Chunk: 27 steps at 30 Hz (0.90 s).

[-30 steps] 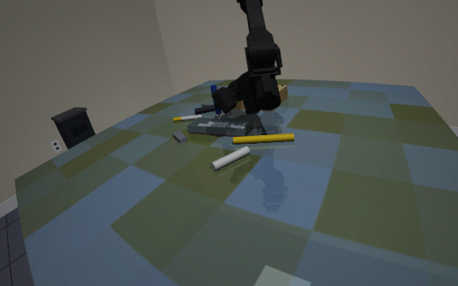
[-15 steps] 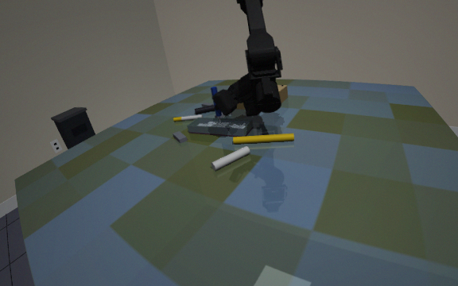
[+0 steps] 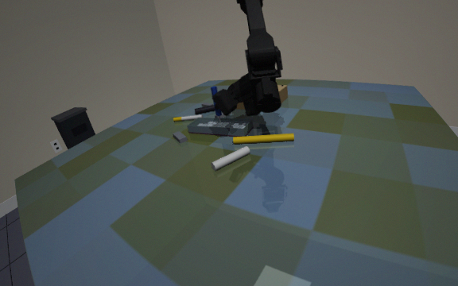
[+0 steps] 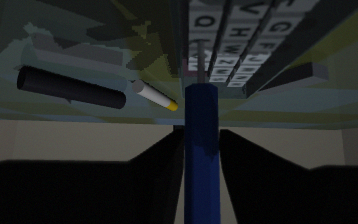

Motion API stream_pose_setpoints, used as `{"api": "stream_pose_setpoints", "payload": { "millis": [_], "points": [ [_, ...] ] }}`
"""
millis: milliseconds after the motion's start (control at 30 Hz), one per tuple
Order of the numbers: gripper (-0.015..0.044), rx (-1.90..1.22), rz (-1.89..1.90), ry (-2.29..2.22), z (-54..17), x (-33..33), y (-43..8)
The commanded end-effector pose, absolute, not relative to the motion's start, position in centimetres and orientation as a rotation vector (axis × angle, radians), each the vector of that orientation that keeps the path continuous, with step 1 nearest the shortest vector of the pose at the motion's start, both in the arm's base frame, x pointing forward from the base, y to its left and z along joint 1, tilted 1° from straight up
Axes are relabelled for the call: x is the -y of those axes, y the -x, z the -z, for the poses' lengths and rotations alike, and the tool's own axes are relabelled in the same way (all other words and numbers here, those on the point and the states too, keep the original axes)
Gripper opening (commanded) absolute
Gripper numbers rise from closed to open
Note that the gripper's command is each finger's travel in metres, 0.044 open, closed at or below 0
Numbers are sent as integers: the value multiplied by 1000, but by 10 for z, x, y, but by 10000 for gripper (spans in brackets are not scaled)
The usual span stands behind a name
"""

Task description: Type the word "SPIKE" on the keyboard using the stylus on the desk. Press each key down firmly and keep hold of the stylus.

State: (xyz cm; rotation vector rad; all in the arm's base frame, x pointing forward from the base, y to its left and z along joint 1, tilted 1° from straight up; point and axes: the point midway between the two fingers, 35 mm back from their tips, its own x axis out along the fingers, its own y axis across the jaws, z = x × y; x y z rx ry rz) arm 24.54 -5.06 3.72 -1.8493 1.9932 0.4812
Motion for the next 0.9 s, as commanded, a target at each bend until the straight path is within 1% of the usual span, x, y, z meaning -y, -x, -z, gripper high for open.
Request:
{"api": "stream_pose_setpoints", "payload": {
  "millis": [0,167,333,433,500,533,867],
  "points": [
    [81,-1988,-473,1842,-48,50,-246],
    [81,-1988,-473,1842,-71,50,-246],
    [85,-1989,-477,1848,-69,50,-246],
    [65,-1989,-477,1848,-69,50,-246],
    [12,-1987,-479,1847,-68,52,-247],
    [0,-1986,-481,1846,-68,54,-248],
    [0,-1971,-486,1844,-69,93,-267]
  ]
}}
